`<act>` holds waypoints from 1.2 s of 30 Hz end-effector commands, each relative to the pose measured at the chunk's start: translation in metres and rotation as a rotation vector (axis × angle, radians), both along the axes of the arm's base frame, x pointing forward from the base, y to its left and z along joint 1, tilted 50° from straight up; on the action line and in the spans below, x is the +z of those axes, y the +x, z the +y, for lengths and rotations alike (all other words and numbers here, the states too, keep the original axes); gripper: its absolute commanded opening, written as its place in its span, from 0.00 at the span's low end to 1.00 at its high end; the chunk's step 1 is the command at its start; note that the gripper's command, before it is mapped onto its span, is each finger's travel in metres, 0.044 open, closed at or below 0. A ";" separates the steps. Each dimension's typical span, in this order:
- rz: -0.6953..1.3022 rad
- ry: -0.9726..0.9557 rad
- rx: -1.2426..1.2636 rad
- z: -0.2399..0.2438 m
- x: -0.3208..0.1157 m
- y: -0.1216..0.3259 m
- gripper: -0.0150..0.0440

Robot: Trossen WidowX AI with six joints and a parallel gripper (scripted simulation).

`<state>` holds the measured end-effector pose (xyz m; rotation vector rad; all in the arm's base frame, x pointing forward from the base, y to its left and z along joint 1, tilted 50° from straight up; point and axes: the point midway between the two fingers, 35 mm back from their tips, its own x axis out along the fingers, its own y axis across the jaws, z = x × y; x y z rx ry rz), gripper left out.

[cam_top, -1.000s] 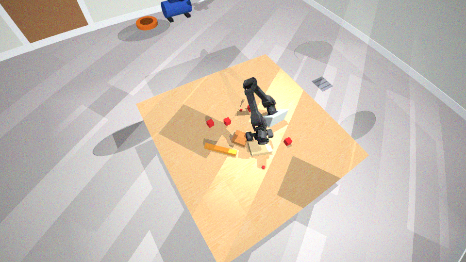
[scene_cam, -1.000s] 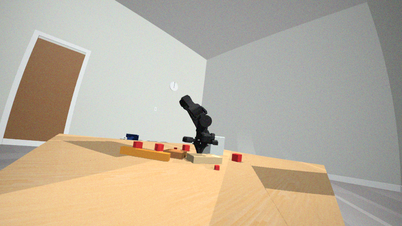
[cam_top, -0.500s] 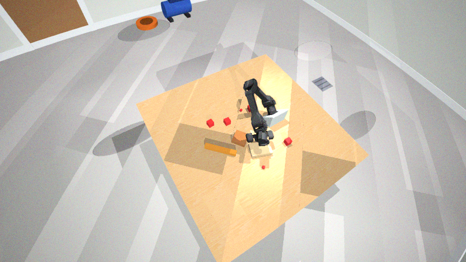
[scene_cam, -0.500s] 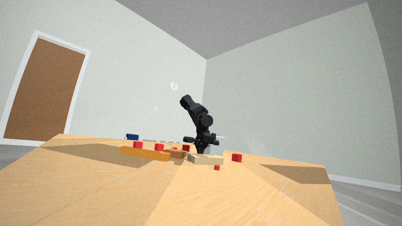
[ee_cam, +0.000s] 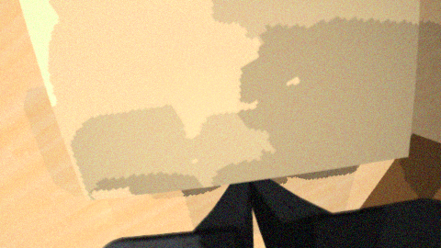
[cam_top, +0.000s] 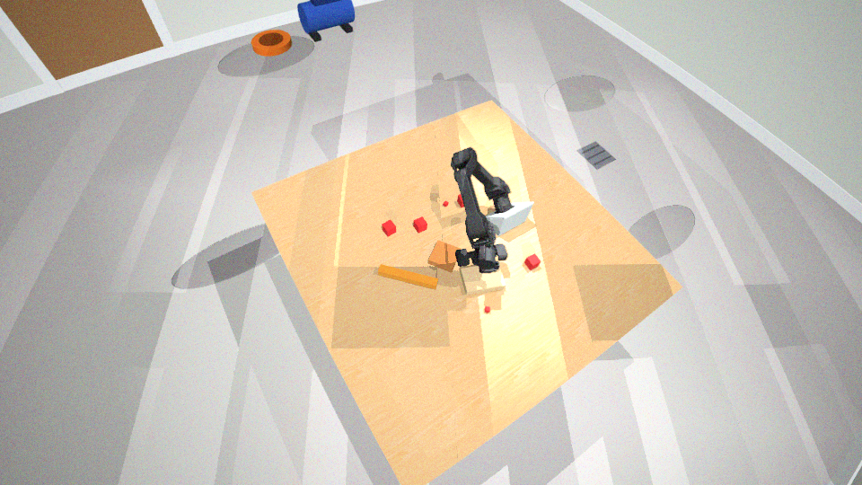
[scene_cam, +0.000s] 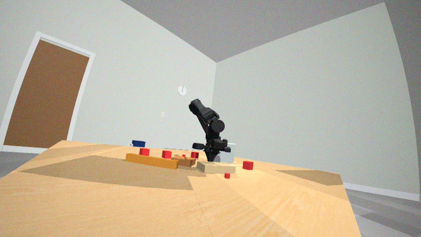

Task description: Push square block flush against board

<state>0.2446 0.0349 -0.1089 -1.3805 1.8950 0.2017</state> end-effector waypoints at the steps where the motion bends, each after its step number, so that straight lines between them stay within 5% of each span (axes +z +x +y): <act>1: 0.003 0.003 -0.009 0.001 -0.006 0.000 0.25; 36: 0.002 0.003 -0.009 0.005 -0.012 0.003 0.25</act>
